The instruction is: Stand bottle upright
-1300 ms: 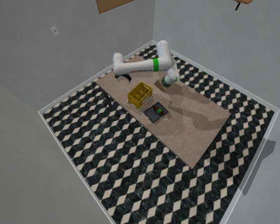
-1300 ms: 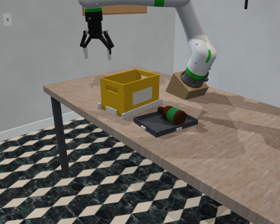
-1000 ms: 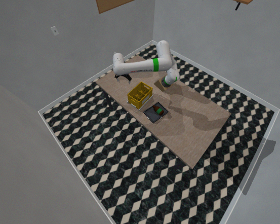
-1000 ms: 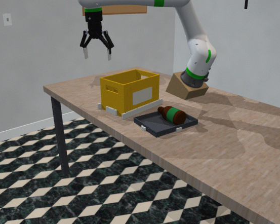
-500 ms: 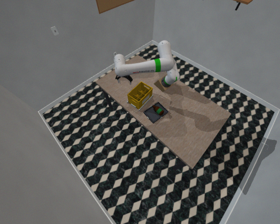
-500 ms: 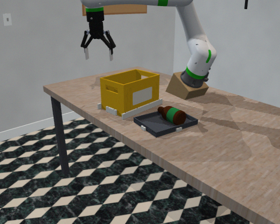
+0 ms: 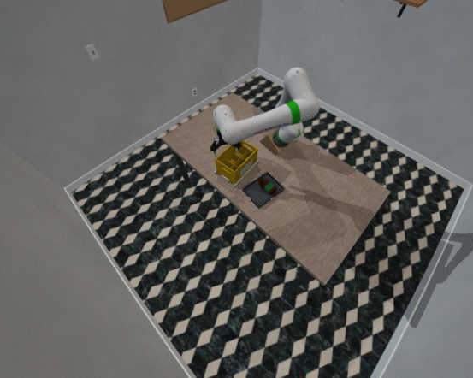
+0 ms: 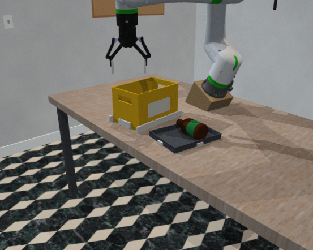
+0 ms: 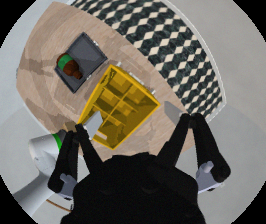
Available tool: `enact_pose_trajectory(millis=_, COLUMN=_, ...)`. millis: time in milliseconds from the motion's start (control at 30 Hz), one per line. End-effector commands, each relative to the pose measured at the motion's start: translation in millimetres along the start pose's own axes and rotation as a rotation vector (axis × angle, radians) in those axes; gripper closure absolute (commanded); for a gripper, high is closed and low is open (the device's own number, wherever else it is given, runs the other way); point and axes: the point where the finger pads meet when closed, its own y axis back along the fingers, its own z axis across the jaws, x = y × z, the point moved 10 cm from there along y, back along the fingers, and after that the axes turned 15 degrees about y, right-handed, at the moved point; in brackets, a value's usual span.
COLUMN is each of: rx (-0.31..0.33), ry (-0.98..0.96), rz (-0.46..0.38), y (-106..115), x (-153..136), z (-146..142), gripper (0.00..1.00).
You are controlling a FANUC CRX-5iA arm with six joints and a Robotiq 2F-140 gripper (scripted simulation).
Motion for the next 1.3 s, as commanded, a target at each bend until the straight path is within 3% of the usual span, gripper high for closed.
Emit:
enact_pose_trajectory(millis=0, rx=-0.019, ry=0.115, rz=0.006, y=0.9, x=50.4, z=-31.5, gripper=0.0)
enact_pose_trajectory(millis=300, rx=-0.037, ry=0.341, rz=0.032, y=-8.6, x=123.0, z=-103.1, gripper=0.0)
enact_pose_trajectory(millis=400, rx=-0.038, ry=0.358, rz=0.034, y=-9.6, x=127.3, z=-108.7, gripper=0.0)
enact_pose_trajectory(millis=467, rx=-0.045, ry=0.456, rz=0.049, y=-16.6, x=150.2, z=-143.2, gripper=0.0)
enact_pose_trajectory(millis=667, rx=-0.053, ry=0.588, rz=0.073, y=-28.2, x=173.4, z=-190.5, gripper=0.0)
enact_pose_trajectory(millis=933, rx=-0.054, ry=0.602, rz=0.076, y=-29.5, x=175.3, z=-195.5, gripper=0.0)
enact_pose_trajectory(millis=967, rx=-0.054, ry=0.602, rz=0.076, y=-29.5, x=175.3, z=-195.5, gripper=1.0)
enact_pose_trajectory(millis=1267, rx=-0.054, ry=0.602, rz=0.076, y=-29.5, x=175.3, z=-195.5, gripper=1.0)
